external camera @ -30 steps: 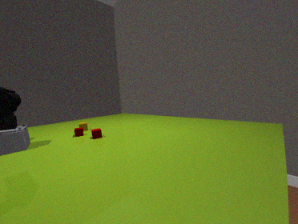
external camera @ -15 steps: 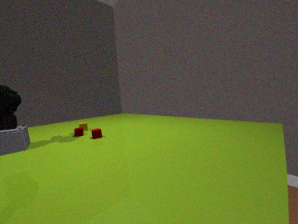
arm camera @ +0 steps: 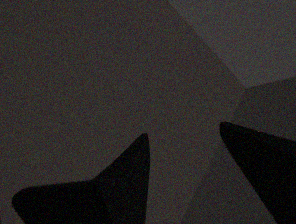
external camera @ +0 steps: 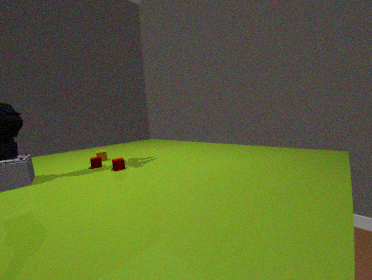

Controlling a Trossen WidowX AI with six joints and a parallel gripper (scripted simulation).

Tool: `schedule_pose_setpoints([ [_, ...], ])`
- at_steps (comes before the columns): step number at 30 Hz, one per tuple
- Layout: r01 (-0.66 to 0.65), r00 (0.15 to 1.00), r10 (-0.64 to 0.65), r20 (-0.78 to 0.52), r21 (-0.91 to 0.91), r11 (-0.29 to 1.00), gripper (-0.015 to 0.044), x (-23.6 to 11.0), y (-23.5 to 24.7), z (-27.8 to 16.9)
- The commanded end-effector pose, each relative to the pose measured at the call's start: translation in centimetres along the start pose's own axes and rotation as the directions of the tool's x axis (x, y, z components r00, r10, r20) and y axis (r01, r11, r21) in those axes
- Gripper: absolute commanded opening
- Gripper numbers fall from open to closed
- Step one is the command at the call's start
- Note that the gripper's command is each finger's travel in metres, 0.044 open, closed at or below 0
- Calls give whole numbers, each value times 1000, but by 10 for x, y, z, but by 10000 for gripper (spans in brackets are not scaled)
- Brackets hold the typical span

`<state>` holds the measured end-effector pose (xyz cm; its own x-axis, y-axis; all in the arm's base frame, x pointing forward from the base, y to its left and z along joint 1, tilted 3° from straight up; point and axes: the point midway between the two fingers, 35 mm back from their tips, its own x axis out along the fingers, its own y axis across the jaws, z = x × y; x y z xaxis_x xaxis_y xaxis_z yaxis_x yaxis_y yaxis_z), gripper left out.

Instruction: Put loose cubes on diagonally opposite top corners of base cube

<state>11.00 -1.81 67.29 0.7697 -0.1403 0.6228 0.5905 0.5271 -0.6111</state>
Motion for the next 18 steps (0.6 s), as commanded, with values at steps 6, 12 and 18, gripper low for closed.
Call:
schedule_pose_setpoints([
  [6,-204,950,177,-259,-82,975,265,40,63,-99],
  [12,-375,856,301,-420,-104,921,265,48,110,-166],
  [18,-550,719,417,-556,-88,831,265,42,156,-230],
])
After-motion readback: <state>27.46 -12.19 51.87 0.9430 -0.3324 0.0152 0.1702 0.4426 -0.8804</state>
